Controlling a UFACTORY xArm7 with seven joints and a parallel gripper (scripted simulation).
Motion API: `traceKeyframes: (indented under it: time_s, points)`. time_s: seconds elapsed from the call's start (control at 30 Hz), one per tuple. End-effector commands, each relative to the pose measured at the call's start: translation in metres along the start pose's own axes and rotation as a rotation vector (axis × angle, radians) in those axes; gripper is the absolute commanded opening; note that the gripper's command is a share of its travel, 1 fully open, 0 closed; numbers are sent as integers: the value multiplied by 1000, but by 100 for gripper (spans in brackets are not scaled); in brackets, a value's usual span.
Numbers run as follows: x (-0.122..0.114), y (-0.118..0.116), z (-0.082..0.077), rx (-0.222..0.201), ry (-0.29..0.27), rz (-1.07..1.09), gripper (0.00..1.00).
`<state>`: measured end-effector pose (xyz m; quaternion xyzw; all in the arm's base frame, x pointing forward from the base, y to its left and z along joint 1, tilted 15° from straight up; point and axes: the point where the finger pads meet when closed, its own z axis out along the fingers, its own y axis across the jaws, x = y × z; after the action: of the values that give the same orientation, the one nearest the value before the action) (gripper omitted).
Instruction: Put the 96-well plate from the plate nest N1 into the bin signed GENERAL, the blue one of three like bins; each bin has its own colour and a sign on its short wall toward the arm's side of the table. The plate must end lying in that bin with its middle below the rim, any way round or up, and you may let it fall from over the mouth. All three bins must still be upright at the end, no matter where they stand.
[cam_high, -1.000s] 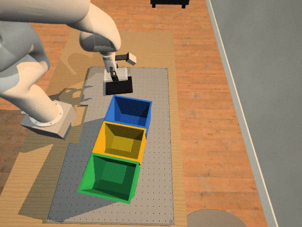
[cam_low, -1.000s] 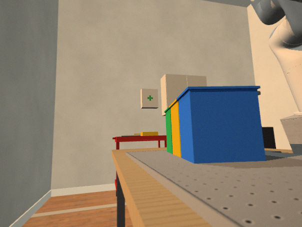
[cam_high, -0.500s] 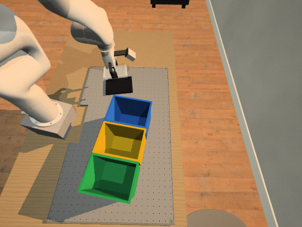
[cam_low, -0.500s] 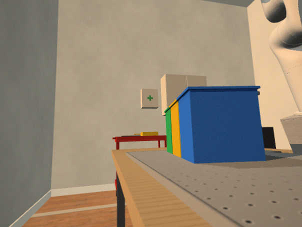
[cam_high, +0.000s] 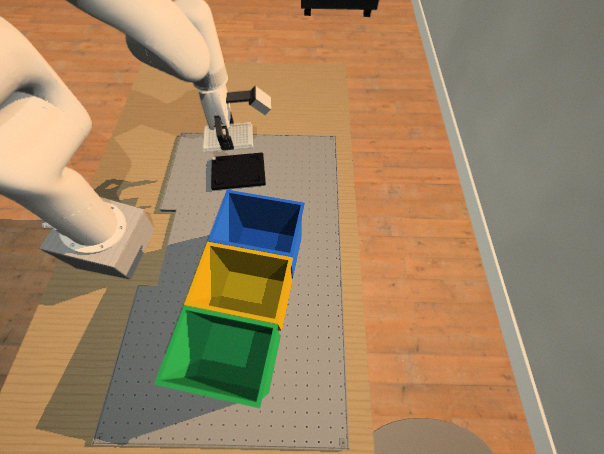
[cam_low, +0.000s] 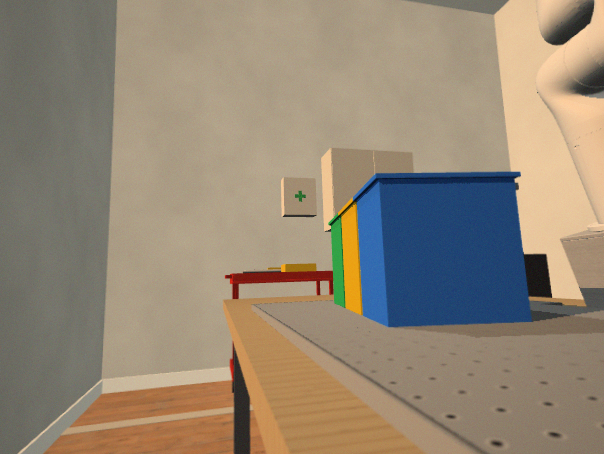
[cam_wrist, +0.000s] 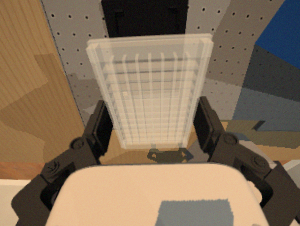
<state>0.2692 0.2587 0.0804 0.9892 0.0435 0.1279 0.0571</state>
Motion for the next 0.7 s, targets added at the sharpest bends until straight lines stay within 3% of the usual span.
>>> traceKeyframes:
  time_s: [0.0,0.67]
  points:
    - [0,2,-10,49,-7,-7,0]
    - [0,4,-40,50,-7,-7,0]
